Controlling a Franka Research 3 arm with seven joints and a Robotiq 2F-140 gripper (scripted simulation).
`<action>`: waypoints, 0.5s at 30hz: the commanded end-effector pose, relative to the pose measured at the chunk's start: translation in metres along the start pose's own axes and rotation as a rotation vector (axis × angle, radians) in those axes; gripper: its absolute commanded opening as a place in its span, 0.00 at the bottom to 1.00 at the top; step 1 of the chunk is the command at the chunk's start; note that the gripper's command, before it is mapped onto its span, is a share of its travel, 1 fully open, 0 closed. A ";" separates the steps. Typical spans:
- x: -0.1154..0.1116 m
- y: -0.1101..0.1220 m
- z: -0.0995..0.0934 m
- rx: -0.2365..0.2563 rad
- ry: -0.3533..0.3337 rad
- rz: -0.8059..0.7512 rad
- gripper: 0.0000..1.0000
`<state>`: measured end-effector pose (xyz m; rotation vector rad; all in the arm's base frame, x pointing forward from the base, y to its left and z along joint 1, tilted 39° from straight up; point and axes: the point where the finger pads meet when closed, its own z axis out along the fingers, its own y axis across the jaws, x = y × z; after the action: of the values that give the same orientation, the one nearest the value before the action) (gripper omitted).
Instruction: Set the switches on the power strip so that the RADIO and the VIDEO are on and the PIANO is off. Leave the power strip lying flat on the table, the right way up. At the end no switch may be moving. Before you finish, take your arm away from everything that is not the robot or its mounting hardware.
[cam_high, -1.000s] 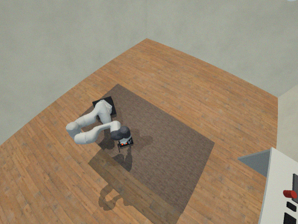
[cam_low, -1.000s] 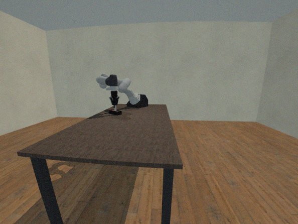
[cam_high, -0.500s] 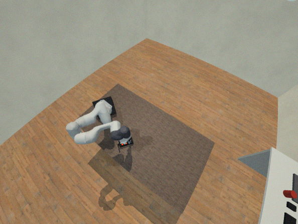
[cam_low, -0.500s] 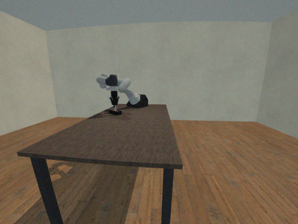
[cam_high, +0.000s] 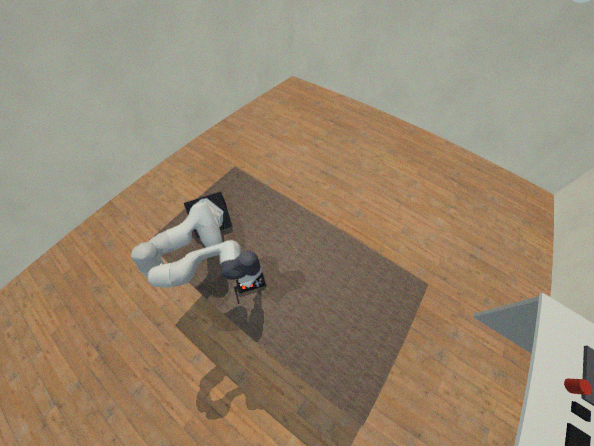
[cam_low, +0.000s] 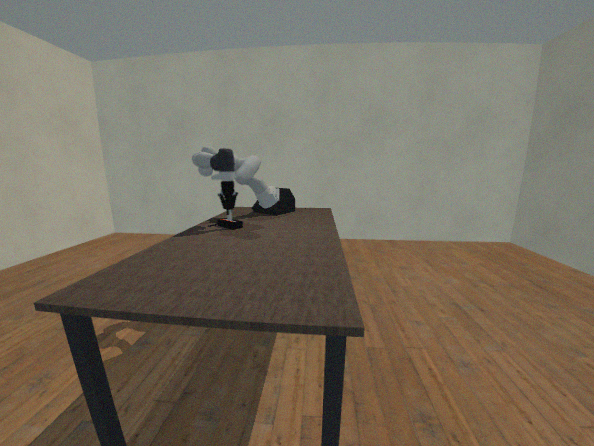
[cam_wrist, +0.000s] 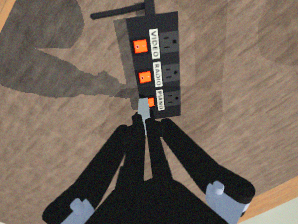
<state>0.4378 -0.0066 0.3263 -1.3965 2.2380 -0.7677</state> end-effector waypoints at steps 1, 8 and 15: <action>-0.001 -0.001 0.000 0.002 -0.002 0.003 0.00; -0.001 -0.001 0.002 0.002 -0.002 0.003 0.00; -0.001 -0.001 0.004 0.002 -0.002 0.003 0.00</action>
<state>0.4398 -0.0085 0.3236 -1.3959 2.2407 -0.7679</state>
